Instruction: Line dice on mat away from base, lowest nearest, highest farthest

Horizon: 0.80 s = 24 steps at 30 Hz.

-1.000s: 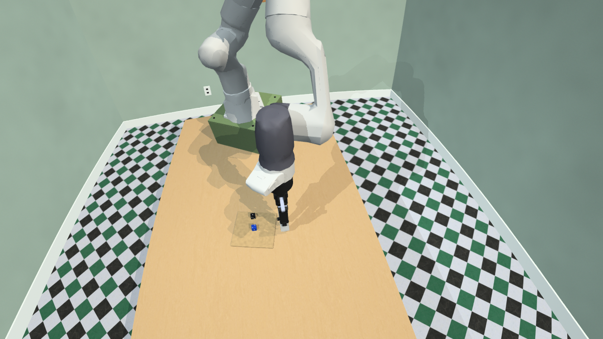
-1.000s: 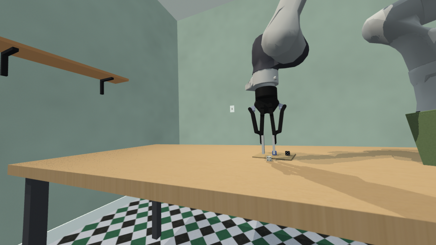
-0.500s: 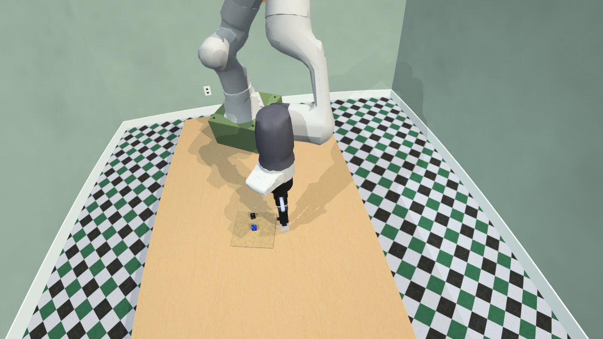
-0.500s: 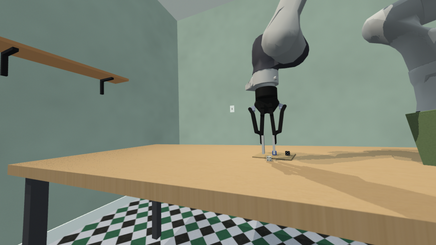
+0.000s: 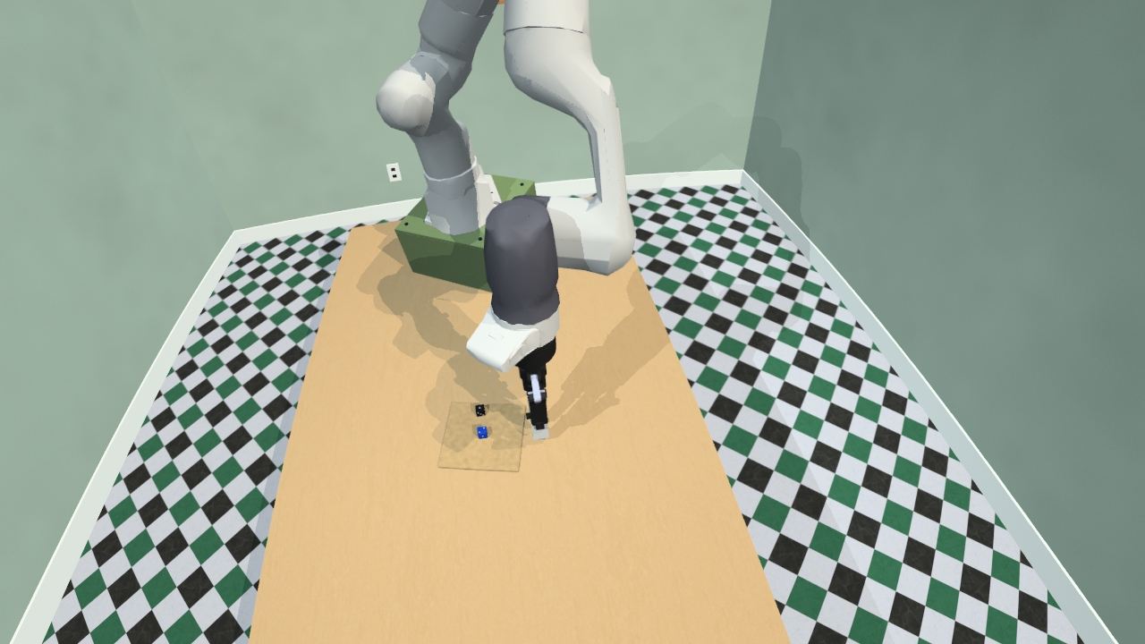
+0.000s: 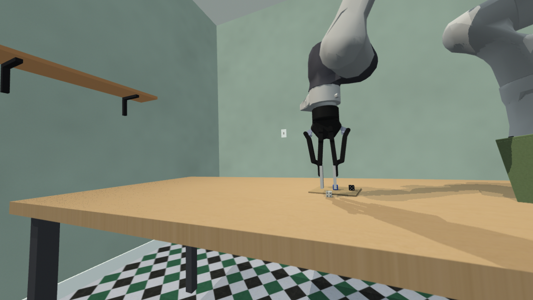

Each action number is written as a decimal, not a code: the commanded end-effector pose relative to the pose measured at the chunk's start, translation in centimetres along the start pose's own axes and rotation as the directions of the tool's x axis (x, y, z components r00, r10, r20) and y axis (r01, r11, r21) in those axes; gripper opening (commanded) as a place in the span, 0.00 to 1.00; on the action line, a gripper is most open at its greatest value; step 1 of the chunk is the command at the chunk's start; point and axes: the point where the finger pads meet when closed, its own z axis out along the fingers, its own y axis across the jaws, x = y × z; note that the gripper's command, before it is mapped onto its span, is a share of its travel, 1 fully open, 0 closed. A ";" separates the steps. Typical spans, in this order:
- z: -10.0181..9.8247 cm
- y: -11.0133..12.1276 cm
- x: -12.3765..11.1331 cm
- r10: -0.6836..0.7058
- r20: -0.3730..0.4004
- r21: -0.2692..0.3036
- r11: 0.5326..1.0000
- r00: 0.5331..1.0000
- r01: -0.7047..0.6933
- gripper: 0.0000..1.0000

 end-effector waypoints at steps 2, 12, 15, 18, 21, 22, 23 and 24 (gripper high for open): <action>0.0 0.0 0.1 -0.003 -0.001 0.001 1.000 1.000 0.003 0.19; 0.1 0.0 0.1 -0.003 -0.001 0.001 1.000 1.000 0.003 0.19; 0.1 0.0 0.1 -0.003 -0.001 0.001 1.000 1.000 0.003 0.19; 0.3 0.0 0.1 -0.003 -0.001 0.001 1.000 1.000 0.003 0.19; 0.6 0.0 0.1 -0.003 -0.001 0.001 1.000 1.000 0.003 0.19; 0.7 0.0 0.1 -0.003 -0.001 0.001 1.000 1.000 0.003 0.19; 0.8 0.0 0.1 -0.003 -0.001 0.001 1.000 1.000 0.003 0.19; 1.0 0.0 0.1 -0.003 -0.001 0.001 1.000 1.000 0.003 0.19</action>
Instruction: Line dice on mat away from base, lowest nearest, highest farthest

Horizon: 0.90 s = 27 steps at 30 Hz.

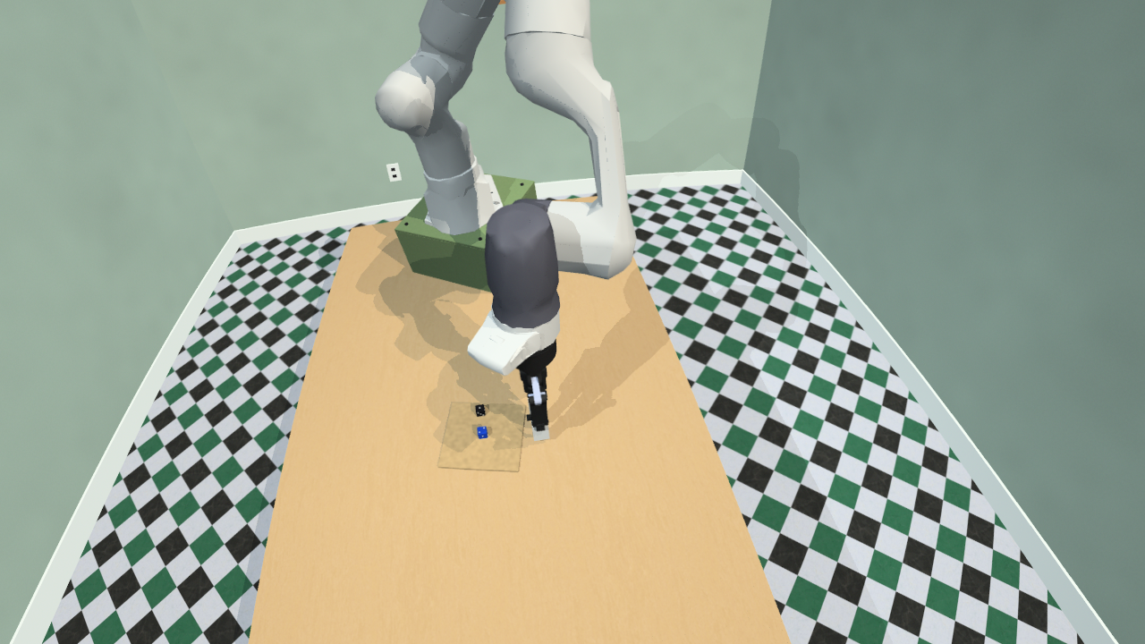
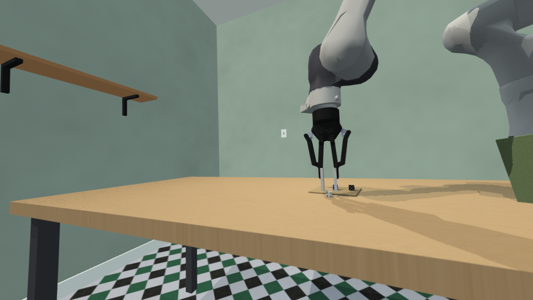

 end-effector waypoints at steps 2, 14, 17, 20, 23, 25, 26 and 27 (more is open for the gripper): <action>0.6 -0.1 0.1 -0.005 -0.002 0.004 1.000 1.000 0.005 0.19; 1.5 -0.1 0.1 -0.005 -0.002 0.004 1.000 1.000 0.005 0.19; 1.6 -0.1 0.1 -0.005 -0.002 0.004 1.000 1.000 0.005 0.19; 1.6 -0.1 0.1 -0.005 -0.002 0.004 1.000 1.000 0.005 0.19; 1.6 -0.1 0.1 -0.005 -0.002 0.004 1.000 1.000 0.005 0.19; 1.6 -0.1 0.1 -0.005 -0.002 0.004 1.000 1.000 0.005 0.19; 1.6 -0.1 0.1 -0.005 -0.002 0.004 1.000 1.000 0.005 0.19; 1.6 -0.1 0.1 -0.005 -0.002 0.004 1.000 1.000 0.005 0.19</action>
